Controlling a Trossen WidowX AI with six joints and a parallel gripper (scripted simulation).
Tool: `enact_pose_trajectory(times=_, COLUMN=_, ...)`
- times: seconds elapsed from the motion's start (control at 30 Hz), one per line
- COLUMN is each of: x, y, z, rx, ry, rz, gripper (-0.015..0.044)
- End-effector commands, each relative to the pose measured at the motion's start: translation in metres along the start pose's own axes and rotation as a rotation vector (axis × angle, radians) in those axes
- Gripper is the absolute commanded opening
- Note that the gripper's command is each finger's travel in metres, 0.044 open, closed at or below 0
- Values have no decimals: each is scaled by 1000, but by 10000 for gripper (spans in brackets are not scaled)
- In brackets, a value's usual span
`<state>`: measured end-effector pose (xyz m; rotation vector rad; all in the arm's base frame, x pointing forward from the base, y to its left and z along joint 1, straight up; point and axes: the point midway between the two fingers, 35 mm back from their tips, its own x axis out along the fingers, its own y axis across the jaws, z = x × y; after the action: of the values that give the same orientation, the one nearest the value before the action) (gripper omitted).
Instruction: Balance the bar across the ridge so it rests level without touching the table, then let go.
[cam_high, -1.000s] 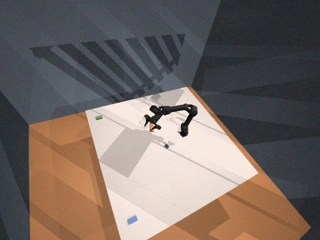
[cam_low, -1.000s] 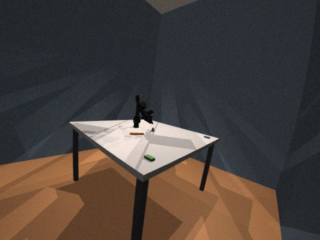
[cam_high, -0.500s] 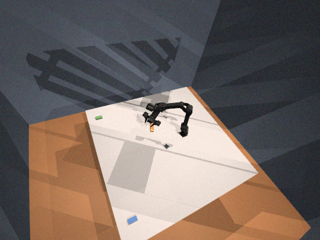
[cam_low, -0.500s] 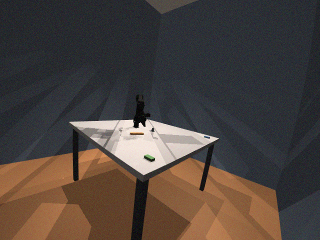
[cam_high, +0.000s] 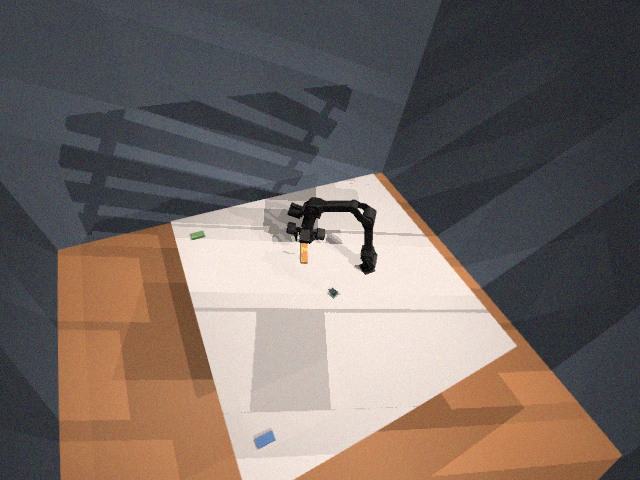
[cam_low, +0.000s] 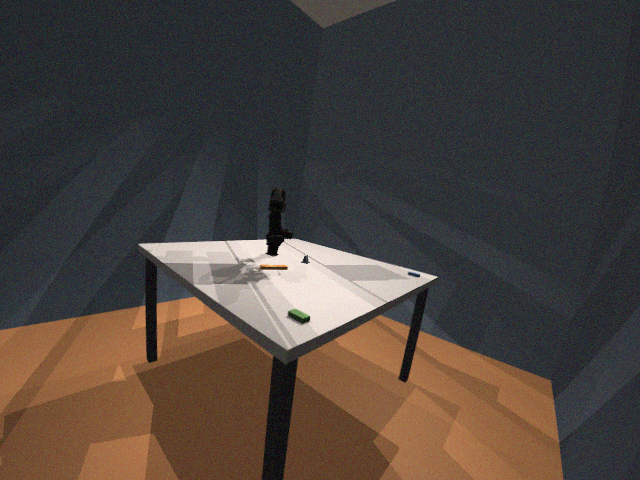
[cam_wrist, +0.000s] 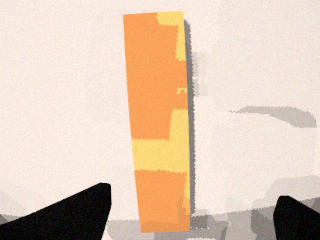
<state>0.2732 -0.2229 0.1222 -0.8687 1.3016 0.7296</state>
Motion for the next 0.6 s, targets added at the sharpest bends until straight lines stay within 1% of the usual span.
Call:
enact_pose_trajectory(times=0.0, x=-1, y=7, z=-15, rx=-90, ry=46, rz=83, gripper=315)
enact_pose_trajectory(times=0.27, x=2, y=8, z=-18, rx=-107, ry=53, rz=99, gripper=315)
enact_pose_trajectory(times=0.5, x=39, y=12, z=-20, rx=-107, ry=53, rz=99, gripper=315)
enact_pose_trajectory(times=0.57, x=43, y=12, z=-20, rx=-107, ry=53, rz=99, gripper=315)
